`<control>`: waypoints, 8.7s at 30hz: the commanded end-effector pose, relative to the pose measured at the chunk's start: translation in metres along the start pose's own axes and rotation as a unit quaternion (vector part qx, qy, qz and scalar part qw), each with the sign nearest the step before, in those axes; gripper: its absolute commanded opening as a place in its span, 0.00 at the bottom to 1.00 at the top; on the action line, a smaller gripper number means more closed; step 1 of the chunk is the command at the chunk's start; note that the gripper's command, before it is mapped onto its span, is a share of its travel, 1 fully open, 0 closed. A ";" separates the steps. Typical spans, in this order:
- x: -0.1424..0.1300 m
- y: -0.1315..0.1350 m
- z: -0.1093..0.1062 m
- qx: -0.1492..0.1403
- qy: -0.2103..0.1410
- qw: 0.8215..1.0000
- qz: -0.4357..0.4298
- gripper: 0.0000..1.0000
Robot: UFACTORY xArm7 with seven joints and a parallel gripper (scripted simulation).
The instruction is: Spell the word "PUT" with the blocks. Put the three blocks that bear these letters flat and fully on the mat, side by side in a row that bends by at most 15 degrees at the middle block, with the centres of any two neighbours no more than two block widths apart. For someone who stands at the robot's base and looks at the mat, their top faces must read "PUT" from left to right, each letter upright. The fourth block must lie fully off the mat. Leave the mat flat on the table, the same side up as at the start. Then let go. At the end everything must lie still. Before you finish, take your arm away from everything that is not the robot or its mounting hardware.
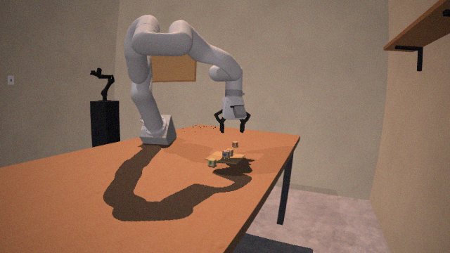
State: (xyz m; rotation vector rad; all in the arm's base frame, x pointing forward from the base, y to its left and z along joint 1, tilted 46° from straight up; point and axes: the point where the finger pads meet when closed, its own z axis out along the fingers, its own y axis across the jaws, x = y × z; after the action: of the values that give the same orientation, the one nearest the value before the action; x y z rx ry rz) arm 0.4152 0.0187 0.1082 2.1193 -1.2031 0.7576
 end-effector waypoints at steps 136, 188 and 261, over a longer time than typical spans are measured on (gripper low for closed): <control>-0.160 -0.072 0.009 0.013 -0.006 0.486 -0.874 0.63; -0.161 -0.072 0.059 0.012 -0.006 0.486 -0.874 0.63; -0.162 -0.074 0.059 0.012 -0.006 0.486 -0.874 0.63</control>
State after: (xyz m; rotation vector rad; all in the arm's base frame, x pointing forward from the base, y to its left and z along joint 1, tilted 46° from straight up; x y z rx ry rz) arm 0.4209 0.0946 -0.0626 2.0089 1.2162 -0.2990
